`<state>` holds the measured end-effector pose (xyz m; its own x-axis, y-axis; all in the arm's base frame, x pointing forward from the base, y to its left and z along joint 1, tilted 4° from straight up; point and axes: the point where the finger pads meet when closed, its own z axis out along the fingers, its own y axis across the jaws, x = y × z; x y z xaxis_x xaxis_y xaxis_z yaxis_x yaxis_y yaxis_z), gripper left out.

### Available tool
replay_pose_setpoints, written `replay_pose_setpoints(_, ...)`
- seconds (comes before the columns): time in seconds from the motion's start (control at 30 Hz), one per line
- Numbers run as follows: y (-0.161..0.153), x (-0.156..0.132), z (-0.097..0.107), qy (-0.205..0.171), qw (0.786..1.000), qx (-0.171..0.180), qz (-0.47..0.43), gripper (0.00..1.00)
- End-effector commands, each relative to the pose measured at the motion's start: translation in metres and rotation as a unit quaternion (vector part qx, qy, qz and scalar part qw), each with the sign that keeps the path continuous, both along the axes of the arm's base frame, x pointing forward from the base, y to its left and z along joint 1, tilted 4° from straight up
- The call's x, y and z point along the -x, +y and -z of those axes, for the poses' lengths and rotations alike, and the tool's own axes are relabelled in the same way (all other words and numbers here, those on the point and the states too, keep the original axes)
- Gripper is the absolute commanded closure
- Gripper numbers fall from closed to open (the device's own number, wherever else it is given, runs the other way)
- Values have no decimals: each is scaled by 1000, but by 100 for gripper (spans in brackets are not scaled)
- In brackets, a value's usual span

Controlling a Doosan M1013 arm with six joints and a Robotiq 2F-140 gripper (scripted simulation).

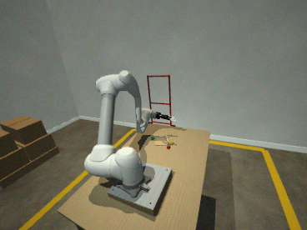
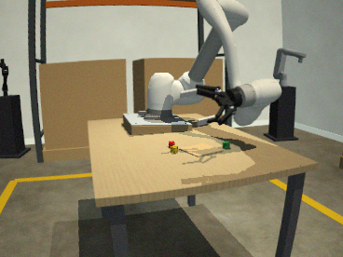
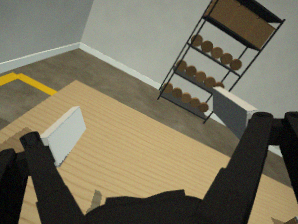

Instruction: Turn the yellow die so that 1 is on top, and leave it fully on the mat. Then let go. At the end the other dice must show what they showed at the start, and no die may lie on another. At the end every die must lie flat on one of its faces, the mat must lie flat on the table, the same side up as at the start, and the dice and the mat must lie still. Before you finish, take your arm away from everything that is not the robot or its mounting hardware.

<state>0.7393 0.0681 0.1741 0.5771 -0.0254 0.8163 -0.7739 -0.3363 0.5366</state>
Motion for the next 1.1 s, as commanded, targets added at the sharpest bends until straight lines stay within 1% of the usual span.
replay_pose_setpoints(0.0,0,0,0,0,1000,0,0,0)
replay_pose_setpoints(0.53,0,0,0,0,1000,0,0,0)
replay_pose_setpoints(0.6,-2,1,1,-2,1000,-4,3,0)
replay_pose_setpoints(0.67,-14,11,7,-13,999,-29,24,0)
replay_pose_setpoints(0.73,-35,29,18,-36,994,-77,67,0)
replay_pose_setpoints(0.77,-37,32,19,-39,993,-83,72,0)
replay_pose_setpoints(0.83,-51,46,28,-59,985,-118,107,0)
replay_pose_setpoints(0.87,-51,47,28,-60,985,-120,109,0)
replay_pose_setpoints(0.9,-60,59,34,-77,976,-148,137,0)
replay_pose_setpoints(0.93,-64,64,38,-85,972,-161,151,0)
replay_pose_setpoints(0.97,-64,65,38,-86,971,-162,152,0)
replay_pose_setpoints(1.0,-71,76,44,-103,960,-187,181,0)
replay_pose_setpoints(1.03,-74,82,47,-112,954,-200,195,0)
replay_pose_setpoints(1.07,-74,82,47,-112,954,-200,195,0)
